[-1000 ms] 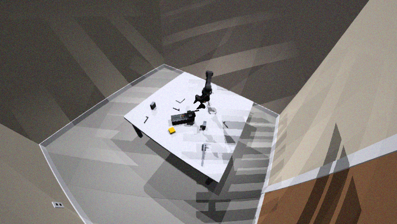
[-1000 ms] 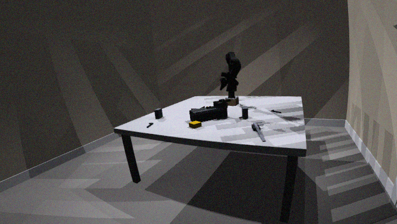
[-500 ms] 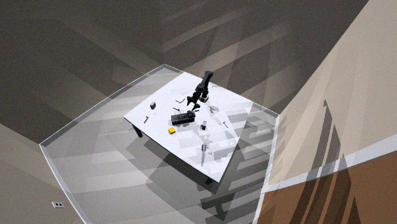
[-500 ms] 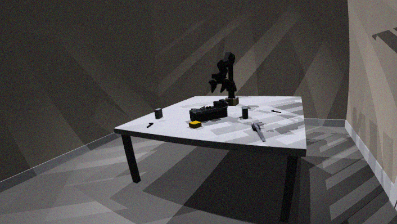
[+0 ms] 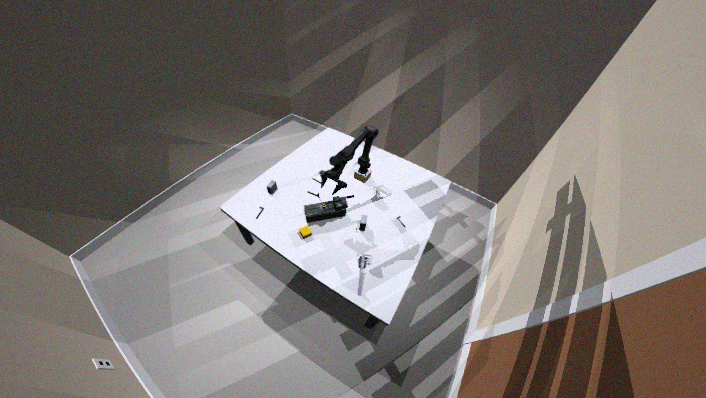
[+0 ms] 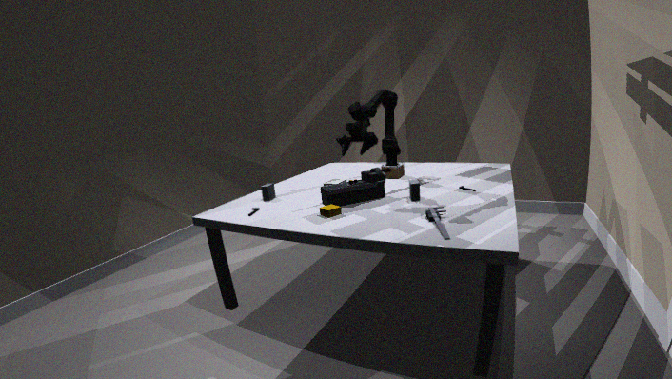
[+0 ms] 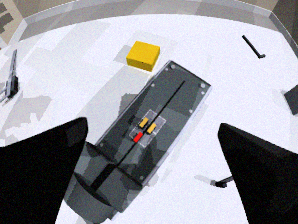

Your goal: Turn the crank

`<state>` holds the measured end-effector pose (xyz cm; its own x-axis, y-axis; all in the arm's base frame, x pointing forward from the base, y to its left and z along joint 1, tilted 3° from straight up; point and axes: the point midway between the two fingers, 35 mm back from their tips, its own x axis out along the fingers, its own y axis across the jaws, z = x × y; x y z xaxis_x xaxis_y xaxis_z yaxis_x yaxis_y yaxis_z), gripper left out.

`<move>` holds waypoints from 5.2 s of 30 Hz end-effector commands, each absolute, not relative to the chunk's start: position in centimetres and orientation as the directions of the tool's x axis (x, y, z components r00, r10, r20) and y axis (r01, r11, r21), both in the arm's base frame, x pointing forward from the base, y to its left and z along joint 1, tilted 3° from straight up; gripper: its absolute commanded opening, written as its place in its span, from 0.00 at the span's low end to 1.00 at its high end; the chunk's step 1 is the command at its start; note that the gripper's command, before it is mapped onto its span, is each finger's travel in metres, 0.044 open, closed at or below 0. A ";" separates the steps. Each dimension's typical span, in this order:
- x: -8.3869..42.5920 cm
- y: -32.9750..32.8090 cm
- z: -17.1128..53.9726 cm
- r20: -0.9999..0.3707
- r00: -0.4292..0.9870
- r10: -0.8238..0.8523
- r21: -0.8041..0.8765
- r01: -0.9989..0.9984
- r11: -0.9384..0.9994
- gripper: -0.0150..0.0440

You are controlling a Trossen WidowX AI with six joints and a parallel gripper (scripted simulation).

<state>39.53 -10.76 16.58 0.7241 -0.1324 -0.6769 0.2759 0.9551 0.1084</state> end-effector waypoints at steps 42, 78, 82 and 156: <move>38.3 -7.5 16.0 -0.754 0.633 -0.174 0.136 0.410 0.902 1.00; 31.4 1.8 15.4 -0.715 0.473 -0.515 0.081 0.788 0.610 1.00; 31.5 2.0 13.5 -0.715 0.473 -0.515 0.081 0.788 0.610 1.00; 31.8 2.4 4.9 -0.715 0.472 -0.515 0.081 0.788 0.610 0.25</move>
<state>31.78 2.42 4.95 0.4721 -0.5127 -0.7171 0.7860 0.6131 0.0792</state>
